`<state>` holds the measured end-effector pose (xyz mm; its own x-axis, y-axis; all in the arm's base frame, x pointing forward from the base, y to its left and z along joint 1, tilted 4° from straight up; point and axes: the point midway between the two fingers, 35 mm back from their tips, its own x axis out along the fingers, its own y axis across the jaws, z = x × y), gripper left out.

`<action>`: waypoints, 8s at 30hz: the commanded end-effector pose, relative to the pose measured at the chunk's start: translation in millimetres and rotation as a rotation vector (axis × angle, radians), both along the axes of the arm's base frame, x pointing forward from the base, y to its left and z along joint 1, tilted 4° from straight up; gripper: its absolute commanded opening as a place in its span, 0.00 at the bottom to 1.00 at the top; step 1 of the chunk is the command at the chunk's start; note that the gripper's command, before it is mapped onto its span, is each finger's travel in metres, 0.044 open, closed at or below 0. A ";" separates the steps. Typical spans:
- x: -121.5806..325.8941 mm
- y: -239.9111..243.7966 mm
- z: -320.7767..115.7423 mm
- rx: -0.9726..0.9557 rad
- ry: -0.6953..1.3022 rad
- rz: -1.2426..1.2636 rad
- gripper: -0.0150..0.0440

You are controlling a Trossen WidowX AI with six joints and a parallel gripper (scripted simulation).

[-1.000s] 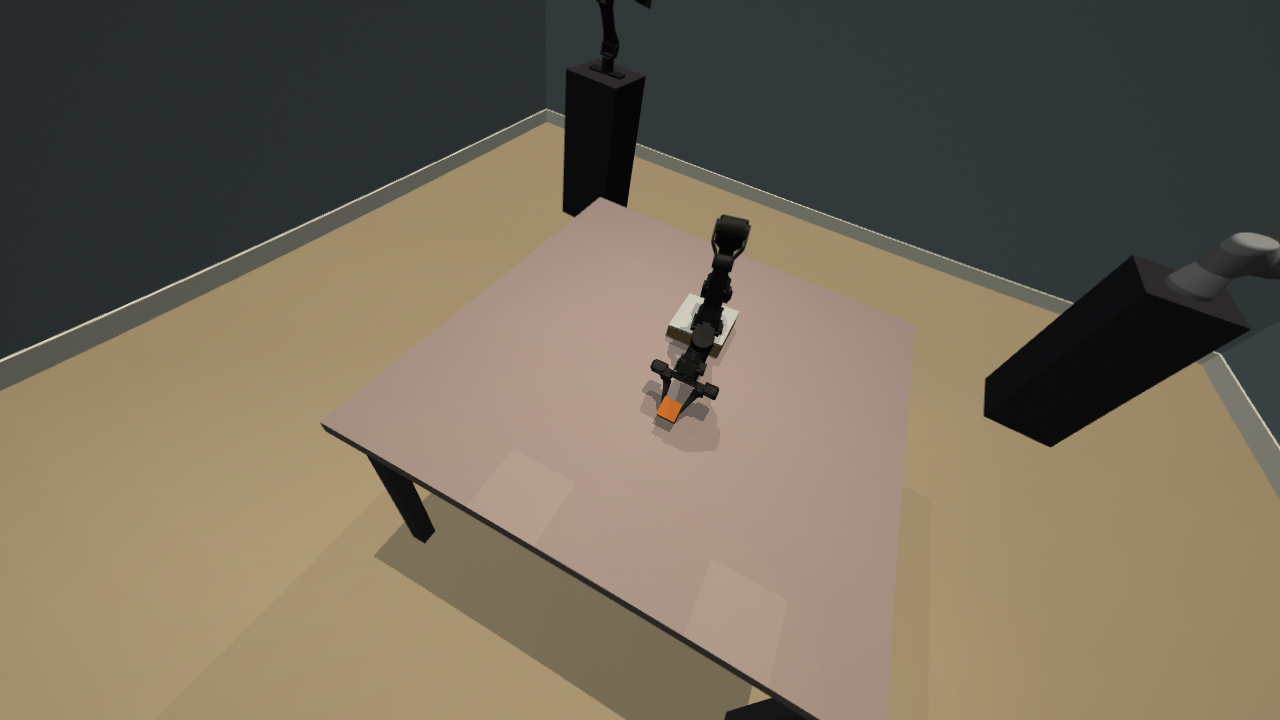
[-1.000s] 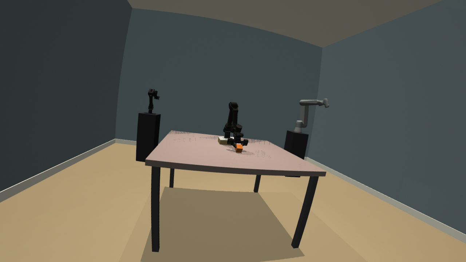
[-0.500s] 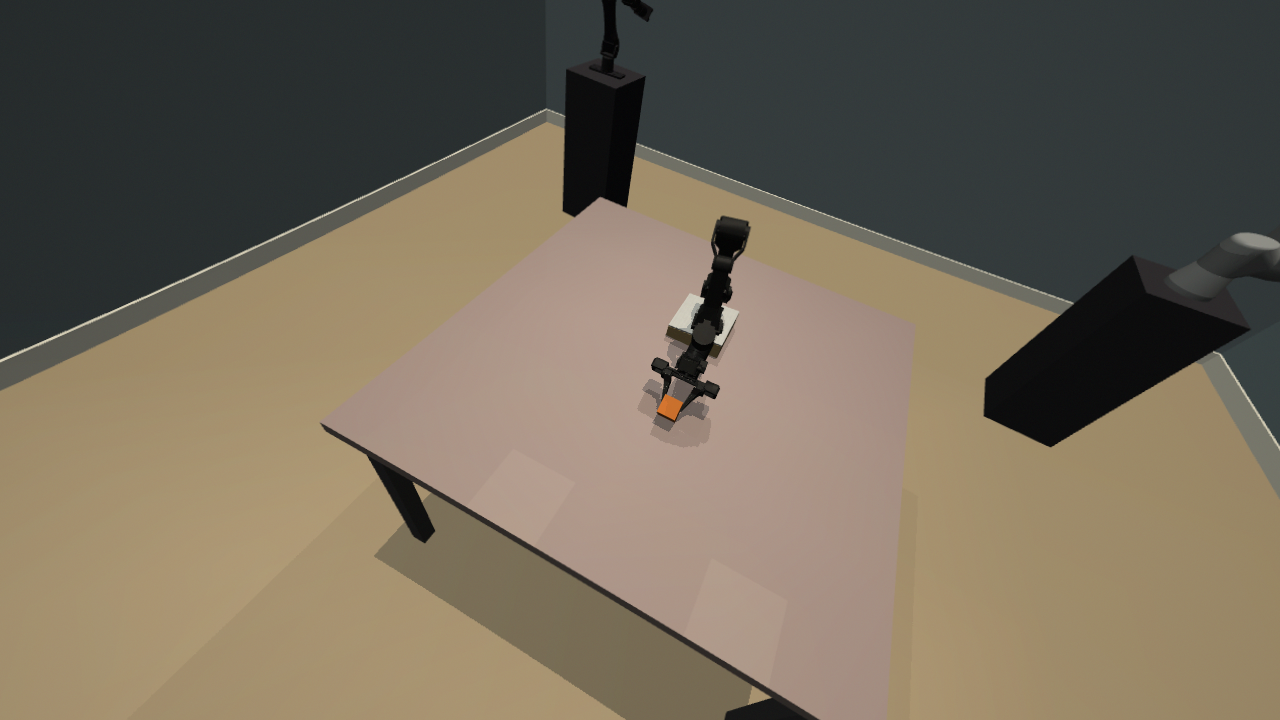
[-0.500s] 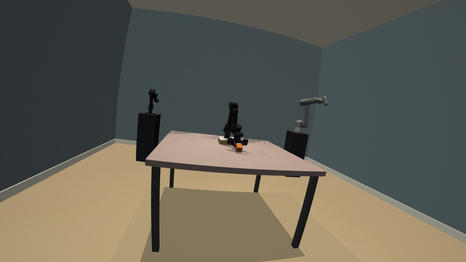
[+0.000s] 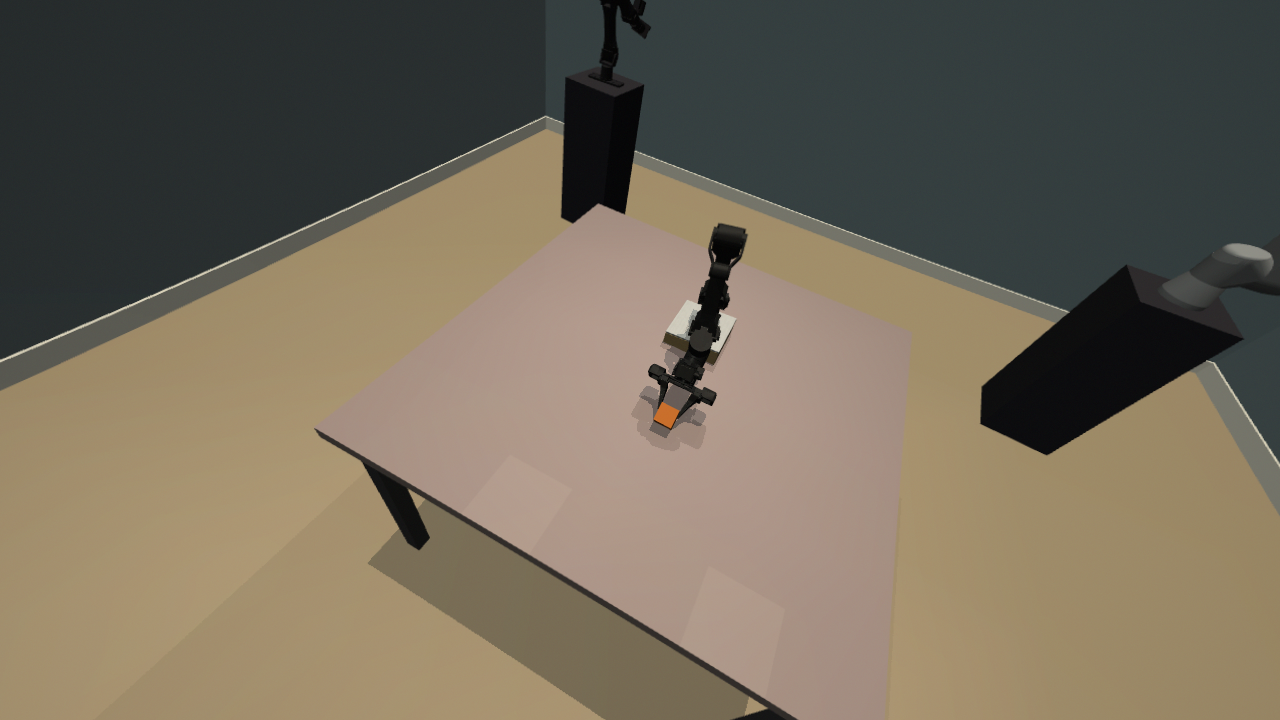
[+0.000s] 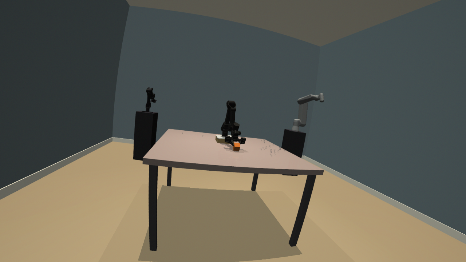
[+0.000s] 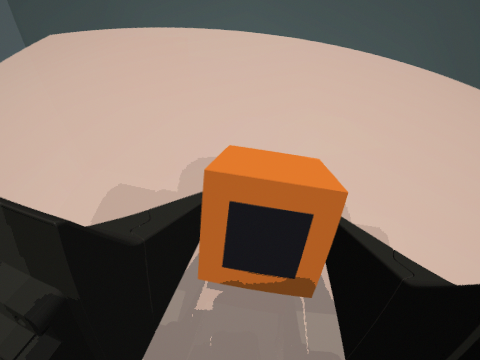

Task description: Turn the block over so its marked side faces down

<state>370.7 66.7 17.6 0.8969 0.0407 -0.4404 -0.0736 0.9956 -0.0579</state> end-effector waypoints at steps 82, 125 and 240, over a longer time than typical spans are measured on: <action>9.2 6.7 93.0 -0.081 1.032 -0.065 1.00; 14.8 1.5 7.5 -0.082 1.051 -0.067 1.00; 10.6 1.3 -2.8 -0.010 0.041 -0.004 0.25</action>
<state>384.9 69.8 14.5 0.8594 0.0360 -0.5100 -0.0754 0.9955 -0.0567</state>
